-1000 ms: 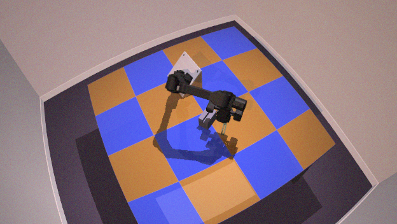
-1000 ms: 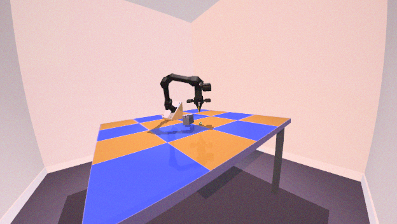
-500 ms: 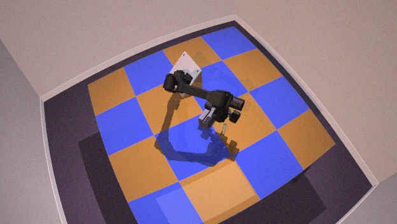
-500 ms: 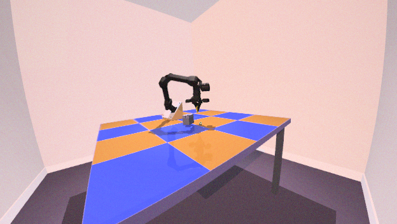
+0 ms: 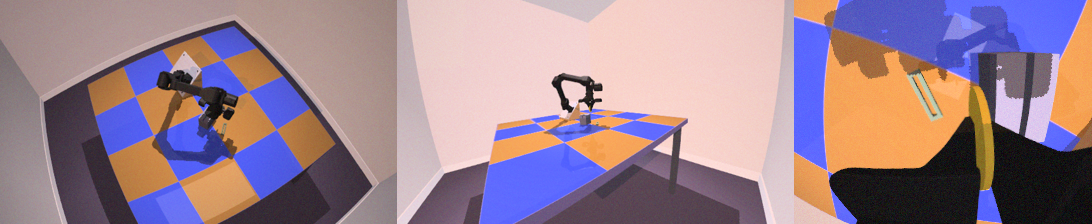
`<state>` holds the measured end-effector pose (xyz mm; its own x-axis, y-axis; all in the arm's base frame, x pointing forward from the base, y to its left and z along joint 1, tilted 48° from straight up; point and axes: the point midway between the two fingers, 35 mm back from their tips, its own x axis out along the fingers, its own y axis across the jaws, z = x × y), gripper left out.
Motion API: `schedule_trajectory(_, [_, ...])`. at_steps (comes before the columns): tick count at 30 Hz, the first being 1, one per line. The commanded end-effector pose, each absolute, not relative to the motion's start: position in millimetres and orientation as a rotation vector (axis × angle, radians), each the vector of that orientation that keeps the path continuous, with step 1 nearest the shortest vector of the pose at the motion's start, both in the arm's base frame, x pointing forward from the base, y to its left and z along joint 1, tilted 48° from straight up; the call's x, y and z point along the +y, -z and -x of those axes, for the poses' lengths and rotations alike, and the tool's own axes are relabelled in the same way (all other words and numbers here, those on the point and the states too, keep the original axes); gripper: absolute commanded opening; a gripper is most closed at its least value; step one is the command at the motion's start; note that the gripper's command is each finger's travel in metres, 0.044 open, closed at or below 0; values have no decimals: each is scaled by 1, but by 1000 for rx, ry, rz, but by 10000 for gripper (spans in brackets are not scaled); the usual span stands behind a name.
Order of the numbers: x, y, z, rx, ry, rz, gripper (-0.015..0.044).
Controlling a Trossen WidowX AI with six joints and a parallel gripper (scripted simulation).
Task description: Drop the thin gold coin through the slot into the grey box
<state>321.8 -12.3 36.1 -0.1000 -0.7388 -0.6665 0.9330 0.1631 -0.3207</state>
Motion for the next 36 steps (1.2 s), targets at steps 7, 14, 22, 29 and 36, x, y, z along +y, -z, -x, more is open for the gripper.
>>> schedule_trajectory(7, [-14,-43,-298,868,1433,-292,0])
schedule_trajectory(14, [-17,-47,-281,869,1433,-291,0])
schedule_trajectory(22, [-20,-49,-269,870,1434,-288,4])
schedule_trajectory(29, [-20,-48,-273,872,1437,-283,0])
schedule_trajectory(36, [-20,-49,-270,868,1439,-287,0])
